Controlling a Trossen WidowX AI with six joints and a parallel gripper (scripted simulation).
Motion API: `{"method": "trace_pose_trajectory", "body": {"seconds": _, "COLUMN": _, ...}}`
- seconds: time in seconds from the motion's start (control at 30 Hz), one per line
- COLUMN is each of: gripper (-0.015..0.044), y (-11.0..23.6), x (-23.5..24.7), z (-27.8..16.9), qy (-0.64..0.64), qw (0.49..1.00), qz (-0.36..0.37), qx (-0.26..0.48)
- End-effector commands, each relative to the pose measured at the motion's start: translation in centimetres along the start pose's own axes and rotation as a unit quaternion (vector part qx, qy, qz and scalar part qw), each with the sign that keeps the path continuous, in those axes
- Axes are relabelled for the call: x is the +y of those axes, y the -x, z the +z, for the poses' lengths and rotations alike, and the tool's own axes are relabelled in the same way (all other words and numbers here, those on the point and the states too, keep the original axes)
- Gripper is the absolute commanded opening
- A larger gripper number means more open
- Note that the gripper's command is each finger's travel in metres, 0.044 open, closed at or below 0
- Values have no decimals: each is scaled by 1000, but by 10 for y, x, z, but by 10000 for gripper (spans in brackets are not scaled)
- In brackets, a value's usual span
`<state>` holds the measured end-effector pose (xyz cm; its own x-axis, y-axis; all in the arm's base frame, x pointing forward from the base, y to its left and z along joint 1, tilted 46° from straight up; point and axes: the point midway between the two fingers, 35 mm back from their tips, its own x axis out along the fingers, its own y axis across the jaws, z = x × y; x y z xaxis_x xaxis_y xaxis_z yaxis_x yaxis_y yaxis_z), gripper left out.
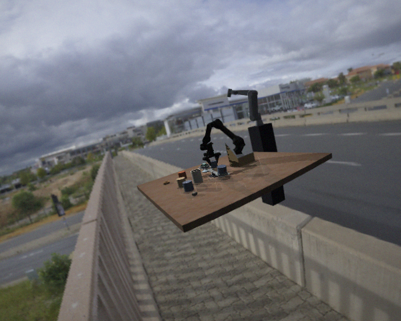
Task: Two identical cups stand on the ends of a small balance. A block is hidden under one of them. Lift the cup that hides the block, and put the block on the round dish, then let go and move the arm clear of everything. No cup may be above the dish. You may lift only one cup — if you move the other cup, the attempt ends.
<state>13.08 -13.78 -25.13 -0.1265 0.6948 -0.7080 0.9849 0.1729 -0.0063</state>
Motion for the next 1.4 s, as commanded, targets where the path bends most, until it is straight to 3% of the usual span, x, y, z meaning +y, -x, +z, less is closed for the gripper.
{"method": "trace_pose_trajectory", "body": {"seconds": 0.0, "gripper": 440, "y": 26, "x": 1, "z": 2, "qy": 1, "qw": 1000, "qz": 1, "qx": -3}}
{"method": "trace_pose_trajectory", "body": {"seconds": 0.07, "gripper": 440, "y": 51, "x": 0, "z": 1, "qy": 0, "qw": 1000, "qz": 2, "qx": -4}}
{"method": "trace_pose_trajectory", "body": {"seconds": 0.23, "gripper": 440, "y": 54, "x": 0, "z": 1, "qy": 0, "qw": 1000, "qz": 2, "qx": -4}}
{"method": "trace_pose_trajectory", "body": {"seconds": 0.47, "gripper": 260, "y": 87, "x": 76, "z": -37, "qy": 39, "qw": 999, "qz": 4, "qx": -15}}
{"method": "trace_pose_trajectory", "body": {"seconds": 0.8, "gripper": 260, "y": 106, "x": 188, "z": -160, "qy": 115, "qw": 993, "qz": 6, "qx": 2}}
{"method": "trace_pose_trajectory", "body": {"seconds": 1.37, "gripper": 260, "y": 84, "x": 191, "z": -163, "qy": 117, "qw": 993, "qz": 6, "qx": 3}}
